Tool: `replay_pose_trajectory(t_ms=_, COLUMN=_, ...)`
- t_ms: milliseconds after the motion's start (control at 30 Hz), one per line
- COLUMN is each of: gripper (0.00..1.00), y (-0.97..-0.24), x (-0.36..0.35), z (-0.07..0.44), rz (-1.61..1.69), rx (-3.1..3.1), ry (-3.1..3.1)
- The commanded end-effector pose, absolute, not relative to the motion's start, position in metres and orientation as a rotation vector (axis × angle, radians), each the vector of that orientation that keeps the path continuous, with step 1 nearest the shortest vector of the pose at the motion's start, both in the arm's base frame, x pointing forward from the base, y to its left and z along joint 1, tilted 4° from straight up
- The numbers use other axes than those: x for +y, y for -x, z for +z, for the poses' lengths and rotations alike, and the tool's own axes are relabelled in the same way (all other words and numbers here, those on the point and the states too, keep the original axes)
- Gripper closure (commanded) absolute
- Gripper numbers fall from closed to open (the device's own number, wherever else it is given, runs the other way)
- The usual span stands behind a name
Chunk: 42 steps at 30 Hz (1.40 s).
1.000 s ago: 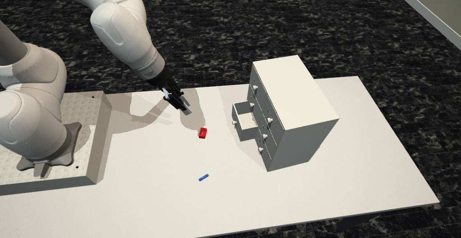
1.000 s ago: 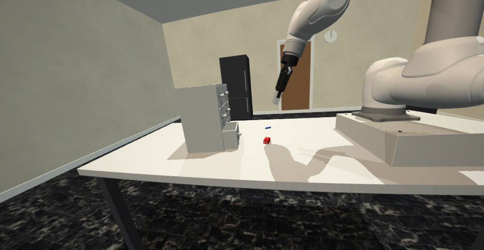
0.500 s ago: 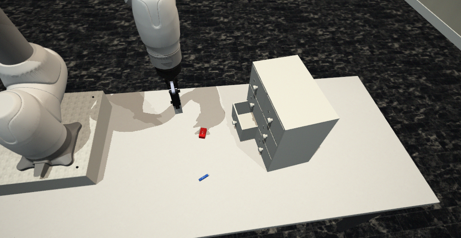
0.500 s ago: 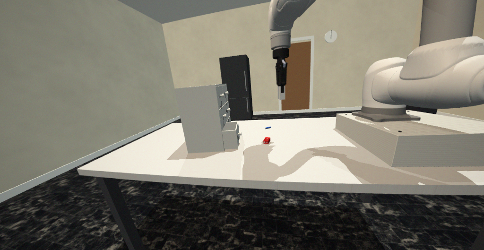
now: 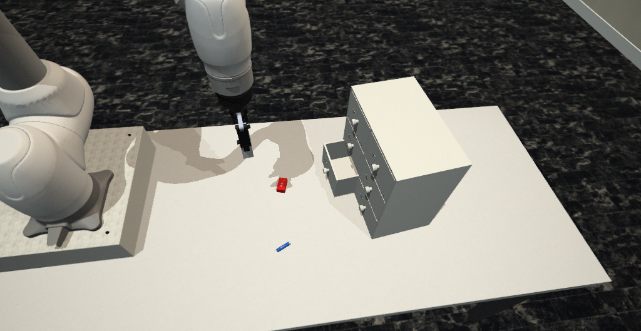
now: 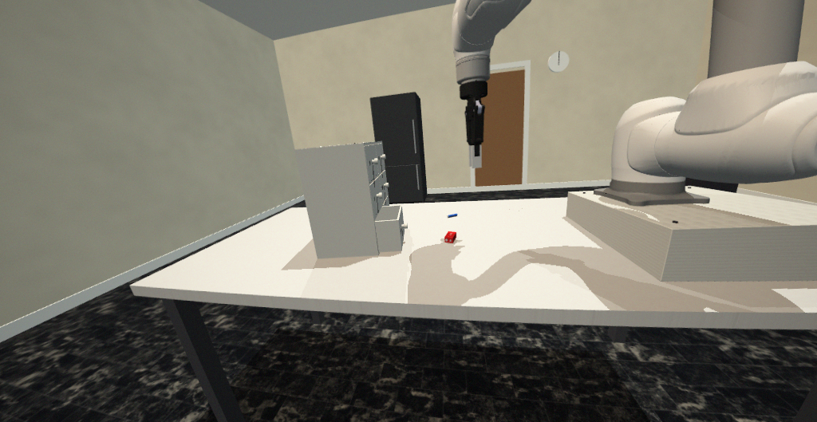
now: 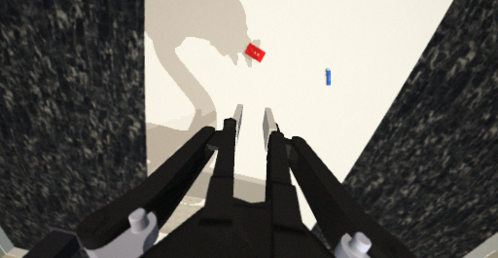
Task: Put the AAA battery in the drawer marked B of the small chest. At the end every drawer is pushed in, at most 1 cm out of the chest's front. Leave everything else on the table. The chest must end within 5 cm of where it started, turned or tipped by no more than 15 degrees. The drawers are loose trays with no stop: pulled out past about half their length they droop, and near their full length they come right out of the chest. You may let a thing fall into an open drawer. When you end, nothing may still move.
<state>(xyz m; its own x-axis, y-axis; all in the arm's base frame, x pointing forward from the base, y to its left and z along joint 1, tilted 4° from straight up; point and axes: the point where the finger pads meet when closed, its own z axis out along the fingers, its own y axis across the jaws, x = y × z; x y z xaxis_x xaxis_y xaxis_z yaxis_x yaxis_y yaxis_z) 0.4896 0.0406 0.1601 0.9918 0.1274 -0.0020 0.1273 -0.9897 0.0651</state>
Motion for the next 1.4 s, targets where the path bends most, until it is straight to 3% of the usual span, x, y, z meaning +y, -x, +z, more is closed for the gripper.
replay_pose_trajectory(t_ms=0, gripper=0.80, y=-0.490, x=0.041, z=0.160, rz=0.003, rx=0.197, ry=-3.070)
replay_pose_trajectory(t_ms=333, gripper=0.80, y=-0.494, x=0.035, z=0.155, rz=0.003, rx=0.214, ry=-3.069)
replay_pose_trajectory(t_ms=433, gripper=0.80, y=-0.525, x=-0.017, z=0.116, rz=-0.003, rx=0.371, ry=-3.054)
replay_pose_trajectory(t_ms=967, gripper=0.80, y=-0.562, x=-0.150, z=0.019, rz=-0.013, rx=0.680, ry=-3.001)
replay_pose_trajectory(t_ms=1067, gripper=0.80, y=-0.563, x=-0.157, z=0.014, rz=-0.013, rx=0.697, ry=-2.997)
replay_pose_trajectory(t_ms=1100, gripper=0.85, y=-0.563, x=-0.157, z=0.014, rz=-0.013, rx=0.697, ry=-2.997)
replay_pose_trajectory(t_ms=1367, gripper=0.85, y=-0.563, x=-0.157, z=0.014, rz=-0.013, rx=0.697, ry=-2.997)
